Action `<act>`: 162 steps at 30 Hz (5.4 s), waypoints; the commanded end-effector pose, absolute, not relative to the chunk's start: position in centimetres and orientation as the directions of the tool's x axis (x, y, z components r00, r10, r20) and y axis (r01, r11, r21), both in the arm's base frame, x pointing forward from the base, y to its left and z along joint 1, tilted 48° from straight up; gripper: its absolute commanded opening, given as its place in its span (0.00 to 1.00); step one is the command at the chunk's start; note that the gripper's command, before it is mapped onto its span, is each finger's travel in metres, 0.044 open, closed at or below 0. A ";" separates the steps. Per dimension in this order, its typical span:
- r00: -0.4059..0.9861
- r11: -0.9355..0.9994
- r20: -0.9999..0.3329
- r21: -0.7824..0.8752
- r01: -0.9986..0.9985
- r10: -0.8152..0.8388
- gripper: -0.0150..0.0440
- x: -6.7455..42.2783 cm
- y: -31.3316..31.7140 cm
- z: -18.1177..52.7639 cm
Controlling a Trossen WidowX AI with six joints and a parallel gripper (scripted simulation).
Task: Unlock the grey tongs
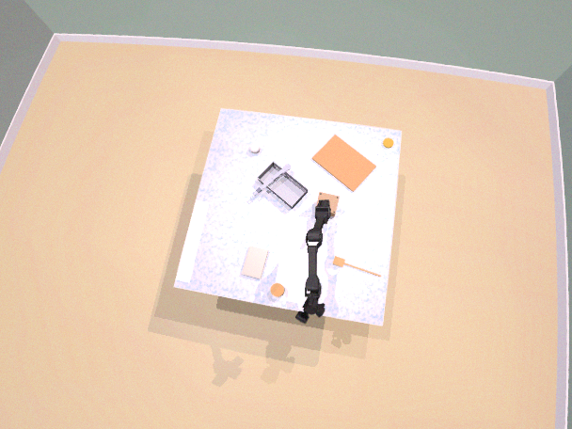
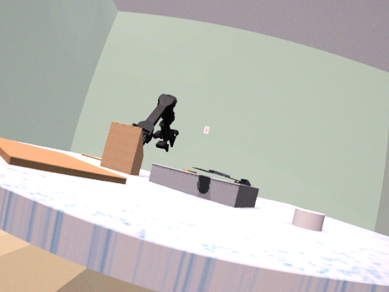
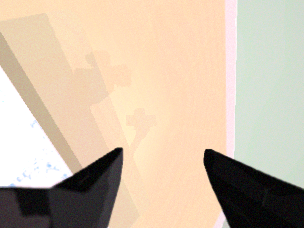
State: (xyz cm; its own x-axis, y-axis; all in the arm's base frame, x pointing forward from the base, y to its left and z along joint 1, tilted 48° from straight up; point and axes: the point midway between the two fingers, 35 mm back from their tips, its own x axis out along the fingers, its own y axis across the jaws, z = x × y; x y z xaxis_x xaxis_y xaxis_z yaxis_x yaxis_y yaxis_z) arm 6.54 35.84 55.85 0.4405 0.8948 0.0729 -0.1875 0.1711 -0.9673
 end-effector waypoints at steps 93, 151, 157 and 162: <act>0.601 0.770 -0.711 -0.133 -0.625 0.365 0.69 33.0 -15.0 -4.6; 0.606 0.770 -0.706 -0.135 -0.624 0.367 0.40 36.5 -12.7 -8.5; 0.606 0.770 -0.706 -0.135 -0.624 0.367 0.33 36.5 -12.7 -8.5; 0.606 0.770 -0.706 -0.135 -0.624 0.367 0.11 36.5 -12.7 -8.5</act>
State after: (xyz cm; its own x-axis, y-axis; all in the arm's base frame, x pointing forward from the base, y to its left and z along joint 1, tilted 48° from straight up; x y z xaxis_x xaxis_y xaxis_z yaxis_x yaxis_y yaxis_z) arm 36.45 -12.88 -8.48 0.6090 0.3631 -0.7051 -0.6199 0.7725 -0.1376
